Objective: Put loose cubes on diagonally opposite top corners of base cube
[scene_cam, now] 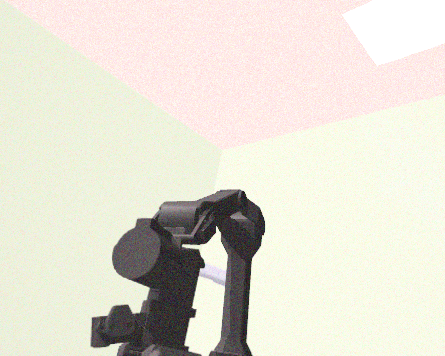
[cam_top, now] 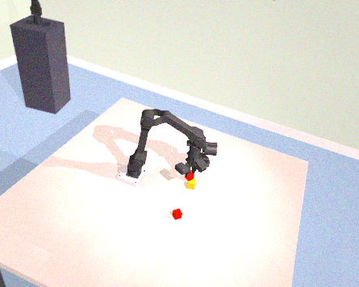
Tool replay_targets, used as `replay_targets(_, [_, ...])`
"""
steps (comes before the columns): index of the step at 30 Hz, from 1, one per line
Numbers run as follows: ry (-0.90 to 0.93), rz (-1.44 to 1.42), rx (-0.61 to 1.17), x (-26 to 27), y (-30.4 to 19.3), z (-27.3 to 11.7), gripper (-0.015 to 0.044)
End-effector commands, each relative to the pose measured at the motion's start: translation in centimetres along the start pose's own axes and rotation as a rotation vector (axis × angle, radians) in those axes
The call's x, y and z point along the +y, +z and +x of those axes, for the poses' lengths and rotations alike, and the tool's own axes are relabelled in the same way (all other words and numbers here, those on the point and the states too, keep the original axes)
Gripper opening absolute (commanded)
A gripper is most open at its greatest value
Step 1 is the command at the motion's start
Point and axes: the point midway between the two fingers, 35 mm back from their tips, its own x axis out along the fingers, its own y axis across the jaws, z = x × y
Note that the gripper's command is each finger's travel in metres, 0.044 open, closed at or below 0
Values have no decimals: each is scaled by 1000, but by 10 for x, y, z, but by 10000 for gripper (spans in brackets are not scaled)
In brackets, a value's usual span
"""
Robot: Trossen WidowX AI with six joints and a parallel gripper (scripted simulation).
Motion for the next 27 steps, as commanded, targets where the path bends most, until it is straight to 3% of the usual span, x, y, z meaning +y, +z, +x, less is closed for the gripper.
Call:
replay_targets(1, [-3, -4, 1, -1, 0, -1, 205])
replay_targets(19, [0, 0, 0, 0, 0, -30, 205])
replay_targets(22, [-1, -56, 1, -5, 7, -29, 265])
replay_targets(27, [-2, -227, 0, -23, 31, -34, 265])
